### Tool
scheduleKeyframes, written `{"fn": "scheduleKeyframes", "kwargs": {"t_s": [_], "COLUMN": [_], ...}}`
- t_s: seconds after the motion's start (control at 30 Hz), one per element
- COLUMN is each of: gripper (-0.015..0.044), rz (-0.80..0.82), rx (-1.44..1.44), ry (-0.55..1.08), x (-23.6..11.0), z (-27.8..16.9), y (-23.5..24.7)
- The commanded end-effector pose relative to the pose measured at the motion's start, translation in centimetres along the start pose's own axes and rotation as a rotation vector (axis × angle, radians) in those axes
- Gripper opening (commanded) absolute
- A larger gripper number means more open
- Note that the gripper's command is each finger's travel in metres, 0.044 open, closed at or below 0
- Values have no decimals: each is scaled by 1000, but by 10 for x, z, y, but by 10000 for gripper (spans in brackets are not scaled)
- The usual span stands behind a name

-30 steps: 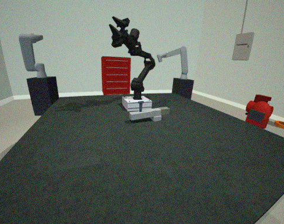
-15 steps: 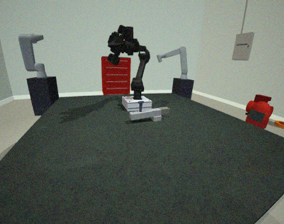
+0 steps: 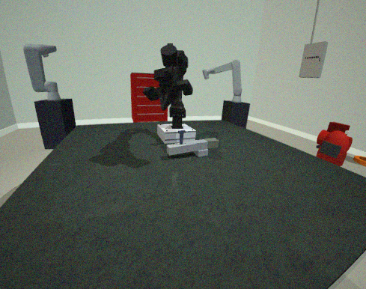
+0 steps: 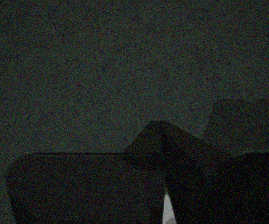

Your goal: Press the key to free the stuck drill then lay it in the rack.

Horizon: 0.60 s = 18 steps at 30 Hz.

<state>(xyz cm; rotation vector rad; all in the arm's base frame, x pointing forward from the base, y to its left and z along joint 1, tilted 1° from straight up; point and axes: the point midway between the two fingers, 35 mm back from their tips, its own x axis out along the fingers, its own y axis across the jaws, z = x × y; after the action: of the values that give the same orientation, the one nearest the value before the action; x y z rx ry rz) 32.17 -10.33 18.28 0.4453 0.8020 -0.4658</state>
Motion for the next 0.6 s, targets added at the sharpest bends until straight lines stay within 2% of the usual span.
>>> {"fn": "scheduleKeyframes", "kwargs": {"t_s": [0.0, 0.13, 0.57], "gripper": [0, 0, 0], "rz": [22, 79, 82], "rx": [-562, -815, -827], "ry": [467, 692, 703], "x": [19, 16, 16], "z": [-77, -112, -114], "y": [20, 23, 23]}}
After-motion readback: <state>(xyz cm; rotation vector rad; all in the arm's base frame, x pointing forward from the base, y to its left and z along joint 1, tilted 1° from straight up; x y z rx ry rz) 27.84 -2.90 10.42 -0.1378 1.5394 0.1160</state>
